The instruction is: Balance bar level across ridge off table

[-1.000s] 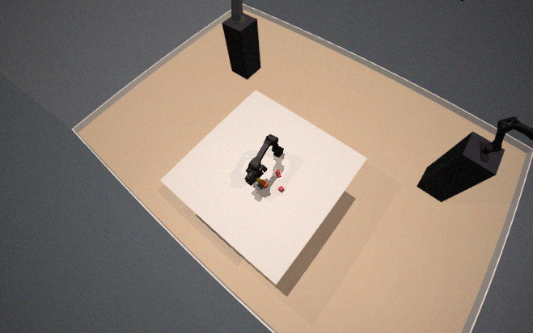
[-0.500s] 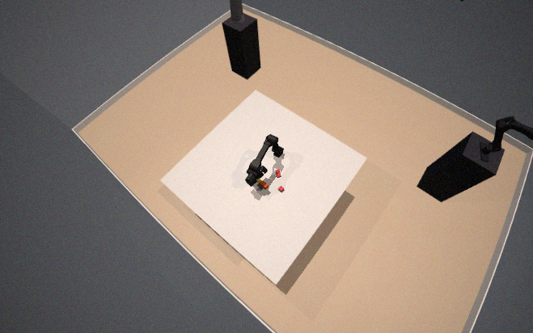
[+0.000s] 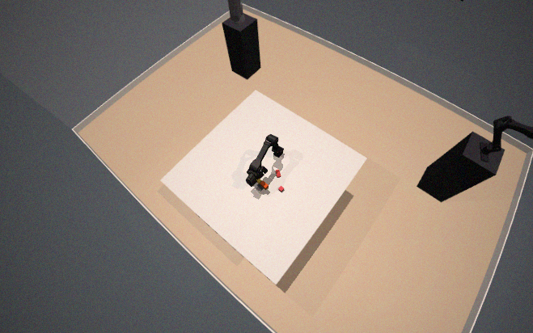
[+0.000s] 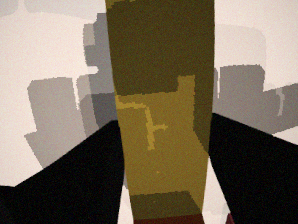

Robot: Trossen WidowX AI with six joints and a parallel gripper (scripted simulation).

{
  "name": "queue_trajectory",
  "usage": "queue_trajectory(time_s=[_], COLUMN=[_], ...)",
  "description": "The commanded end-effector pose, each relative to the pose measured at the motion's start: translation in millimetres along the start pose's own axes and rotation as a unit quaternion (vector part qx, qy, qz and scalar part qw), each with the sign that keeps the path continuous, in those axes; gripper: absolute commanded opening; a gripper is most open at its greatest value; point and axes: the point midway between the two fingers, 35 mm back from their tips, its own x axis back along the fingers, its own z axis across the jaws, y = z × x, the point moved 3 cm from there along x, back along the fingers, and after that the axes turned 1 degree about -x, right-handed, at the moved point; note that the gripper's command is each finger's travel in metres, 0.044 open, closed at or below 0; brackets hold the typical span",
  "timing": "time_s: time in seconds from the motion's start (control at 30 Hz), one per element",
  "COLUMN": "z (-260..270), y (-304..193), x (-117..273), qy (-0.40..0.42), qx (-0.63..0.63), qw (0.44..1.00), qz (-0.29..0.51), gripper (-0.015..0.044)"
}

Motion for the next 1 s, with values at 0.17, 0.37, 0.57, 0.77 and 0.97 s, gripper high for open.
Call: queue_trajectory(time_s=[0.17,0.37,0.57,0.77,0.97], z=[0.3,0.3,0.3,0.3,0.3], y=[0.0,0.0,0.0,-0.1,-0.1], x=[-0.4,-0.9,-1.4,-1.9,-2.4], qy=[0.002,0.002,0.002,0.002,0.002], qx=[-0.002,-0.002,-0.002,-0.002,-0.002], qw=[1.0,1.0,1.0,1.0,1.0], qz=[0.0,0.0,0.0,0.0,0.0], gripper=[0.0,0.0,0.0,0.0,0.0])
